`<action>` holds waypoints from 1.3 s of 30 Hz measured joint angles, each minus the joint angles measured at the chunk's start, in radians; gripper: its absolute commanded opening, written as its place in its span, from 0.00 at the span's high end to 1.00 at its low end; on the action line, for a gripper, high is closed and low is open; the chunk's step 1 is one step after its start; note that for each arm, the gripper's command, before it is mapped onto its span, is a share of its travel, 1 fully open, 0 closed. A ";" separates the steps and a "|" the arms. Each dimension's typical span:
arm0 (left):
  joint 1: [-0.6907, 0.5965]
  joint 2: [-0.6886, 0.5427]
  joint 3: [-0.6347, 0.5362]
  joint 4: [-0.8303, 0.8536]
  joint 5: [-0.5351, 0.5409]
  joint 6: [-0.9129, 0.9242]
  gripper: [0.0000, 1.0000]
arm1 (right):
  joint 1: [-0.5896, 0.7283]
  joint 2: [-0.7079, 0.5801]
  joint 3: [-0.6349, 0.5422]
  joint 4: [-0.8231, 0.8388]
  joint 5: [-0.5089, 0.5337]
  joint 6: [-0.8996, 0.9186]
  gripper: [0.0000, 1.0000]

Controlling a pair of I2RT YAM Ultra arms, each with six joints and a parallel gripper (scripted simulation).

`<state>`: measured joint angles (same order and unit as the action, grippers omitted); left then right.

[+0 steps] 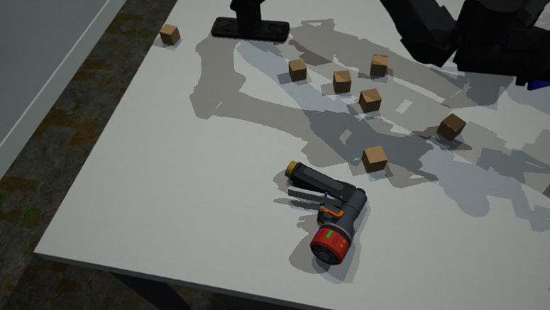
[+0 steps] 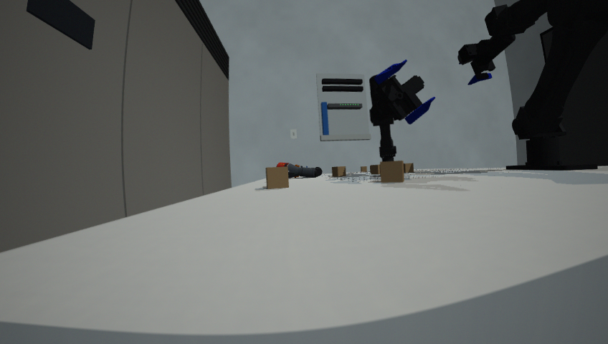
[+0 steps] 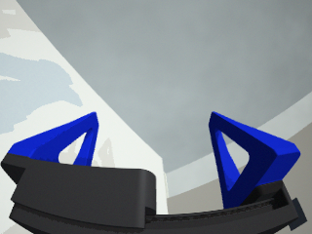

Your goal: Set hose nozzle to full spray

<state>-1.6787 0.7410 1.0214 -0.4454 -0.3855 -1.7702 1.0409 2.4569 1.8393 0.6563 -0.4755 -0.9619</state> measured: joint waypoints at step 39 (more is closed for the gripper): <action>0.225 0.041 0.004 0.061 0.051 0.246 0.00 | -0.138 -0.190 -0.109 -0.089 0.066 0.132 0.00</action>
<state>-1.4540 0.7822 1.0256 -0.3840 -0.3344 -1.5242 0.9024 2.2673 1.7306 0.5678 -0.4099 -0.8295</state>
